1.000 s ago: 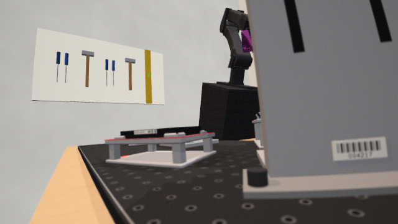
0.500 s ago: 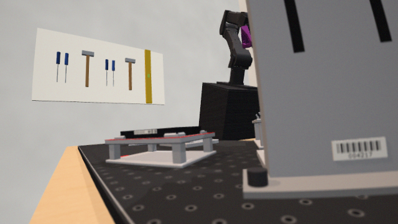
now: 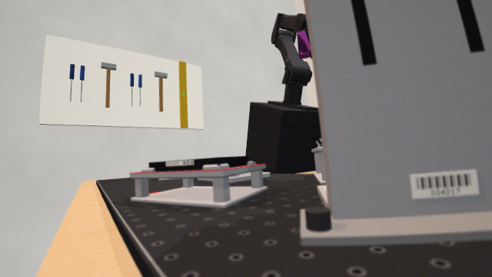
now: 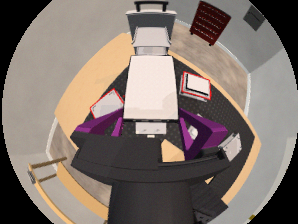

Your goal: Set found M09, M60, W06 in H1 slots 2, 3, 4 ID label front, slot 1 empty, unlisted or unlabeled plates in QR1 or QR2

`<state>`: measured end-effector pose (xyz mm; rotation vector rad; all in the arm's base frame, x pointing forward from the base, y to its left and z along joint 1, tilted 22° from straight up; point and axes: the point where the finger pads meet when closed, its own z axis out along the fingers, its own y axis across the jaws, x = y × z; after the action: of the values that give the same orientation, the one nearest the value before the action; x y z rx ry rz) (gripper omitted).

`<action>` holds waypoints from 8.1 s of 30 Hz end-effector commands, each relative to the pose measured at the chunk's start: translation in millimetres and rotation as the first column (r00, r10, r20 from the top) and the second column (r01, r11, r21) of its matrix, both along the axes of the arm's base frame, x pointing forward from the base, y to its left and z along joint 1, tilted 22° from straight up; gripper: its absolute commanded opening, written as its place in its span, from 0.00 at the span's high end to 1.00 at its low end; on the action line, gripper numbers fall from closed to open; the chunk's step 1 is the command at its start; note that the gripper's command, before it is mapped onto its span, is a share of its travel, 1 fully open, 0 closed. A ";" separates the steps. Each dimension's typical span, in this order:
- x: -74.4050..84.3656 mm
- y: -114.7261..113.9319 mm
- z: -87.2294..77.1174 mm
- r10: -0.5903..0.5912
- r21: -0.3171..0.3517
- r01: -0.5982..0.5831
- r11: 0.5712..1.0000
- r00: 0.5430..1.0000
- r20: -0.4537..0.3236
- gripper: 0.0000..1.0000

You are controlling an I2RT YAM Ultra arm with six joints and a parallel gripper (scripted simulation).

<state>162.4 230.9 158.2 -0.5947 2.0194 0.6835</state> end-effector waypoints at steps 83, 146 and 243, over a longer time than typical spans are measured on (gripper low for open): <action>40.6 28.4 23.3 -0.001 0.004 0.001 1.000 1.000 0.005 0.14; 71.1 53.2 28.4 -0.002 0.004 0.002 1.000 1.000 0.006 0.14; 101.9 82.1 21.4 -0.002 0.005 0.002 1.000 1.000 0.006 0.14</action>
<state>263.1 312.2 177.9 -0.5926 2.0154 0.6828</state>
